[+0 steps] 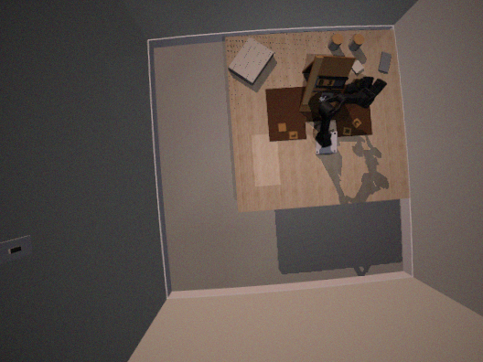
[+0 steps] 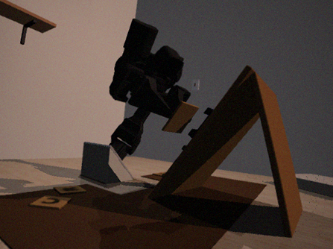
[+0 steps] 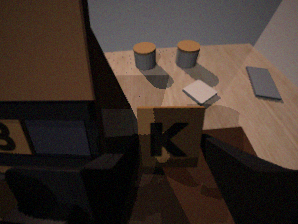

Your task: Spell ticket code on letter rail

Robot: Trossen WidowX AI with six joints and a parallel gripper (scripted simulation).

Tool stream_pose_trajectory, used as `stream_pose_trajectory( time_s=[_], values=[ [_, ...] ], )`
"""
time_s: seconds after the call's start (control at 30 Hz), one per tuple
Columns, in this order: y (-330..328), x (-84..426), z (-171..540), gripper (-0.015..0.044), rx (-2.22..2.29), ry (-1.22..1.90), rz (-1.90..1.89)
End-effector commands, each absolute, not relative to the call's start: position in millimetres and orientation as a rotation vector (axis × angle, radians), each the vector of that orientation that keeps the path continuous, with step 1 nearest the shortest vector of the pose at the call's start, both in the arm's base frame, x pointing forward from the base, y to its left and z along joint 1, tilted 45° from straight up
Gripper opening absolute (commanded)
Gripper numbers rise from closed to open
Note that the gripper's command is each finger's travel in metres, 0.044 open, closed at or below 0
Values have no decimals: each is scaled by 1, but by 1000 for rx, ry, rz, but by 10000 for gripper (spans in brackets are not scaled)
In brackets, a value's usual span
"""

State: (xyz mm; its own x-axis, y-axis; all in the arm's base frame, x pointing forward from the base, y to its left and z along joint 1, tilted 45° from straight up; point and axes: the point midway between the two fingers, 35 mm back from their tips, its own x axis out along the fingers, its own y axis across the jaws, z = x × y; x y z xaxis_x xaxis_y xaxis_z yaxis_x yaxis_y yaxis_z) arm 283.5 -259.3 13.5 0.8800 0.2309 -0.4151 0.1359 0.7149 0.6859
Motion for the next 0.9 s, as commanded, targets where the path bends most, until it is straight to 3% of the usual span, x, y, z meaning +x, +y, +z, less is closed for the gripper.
stream_pose_trajectory(
  time_s=[0.0,0.87],
  values=[
    [-256,283,13,0,791,511,52],
    [-247,285,22,0,792,511,52]
  ],
)
